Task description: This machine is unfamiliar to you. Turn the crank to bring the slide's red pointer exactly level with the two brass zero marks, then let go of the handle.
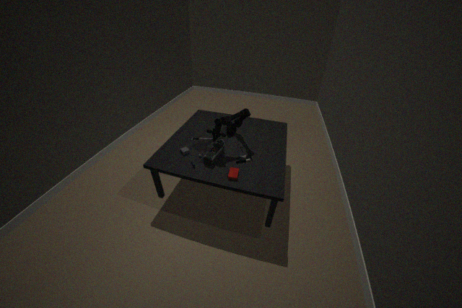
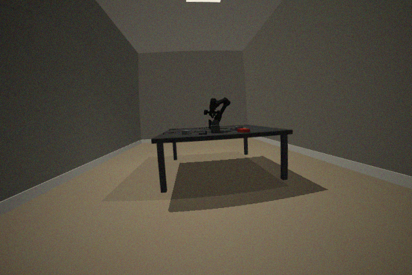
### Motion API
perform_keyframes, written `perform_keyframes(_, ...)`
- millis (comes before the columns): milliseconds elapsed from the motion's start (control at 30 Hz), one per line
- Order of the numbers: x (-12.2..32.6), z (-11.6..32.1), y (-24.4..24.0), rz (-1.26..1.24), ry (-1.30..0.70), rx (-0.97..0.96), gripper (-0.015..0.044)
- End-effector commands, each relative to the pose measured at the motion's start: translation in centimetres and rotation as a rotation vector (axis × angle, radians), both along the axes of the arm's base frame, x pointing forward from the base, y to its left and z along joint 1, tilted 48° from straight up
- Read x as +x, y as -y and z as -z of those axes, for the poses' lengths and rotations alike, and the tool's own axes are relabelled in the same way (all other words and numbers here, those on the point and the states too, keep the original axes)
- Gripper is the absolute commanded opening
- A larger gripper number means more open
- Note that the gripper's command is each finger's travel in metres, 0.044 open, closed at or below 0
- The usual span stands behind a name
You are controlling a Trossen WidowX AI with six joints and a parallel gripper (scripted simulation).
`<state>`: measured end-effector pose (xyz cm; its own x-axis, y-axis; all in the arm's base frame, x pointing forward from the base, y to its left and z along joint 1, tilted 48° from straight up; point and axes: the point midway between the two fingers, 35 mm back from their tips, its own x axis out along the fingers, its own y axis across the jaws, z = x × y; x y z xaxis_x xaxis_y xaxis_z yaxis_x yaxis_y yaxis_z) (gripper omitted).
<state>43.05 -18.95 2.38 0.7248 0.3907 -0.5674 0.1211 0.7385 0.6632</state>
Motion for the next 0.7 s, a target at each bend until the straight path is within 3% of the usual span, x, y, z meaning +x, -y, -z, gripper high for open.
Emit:
perform_keyframes(0, 0.01, 0.05, 0.03, 0.003, -0.002, -0.002, 0.0000)
perform_keyframes(333, 0.00, 0.00, 0.00, 0.000, 0.000, 0.000, 0.0000)
perform_keyframes(667, 0.00, 0.00, 0.00, 0.000, 0.000, 0.000, 0.0263)
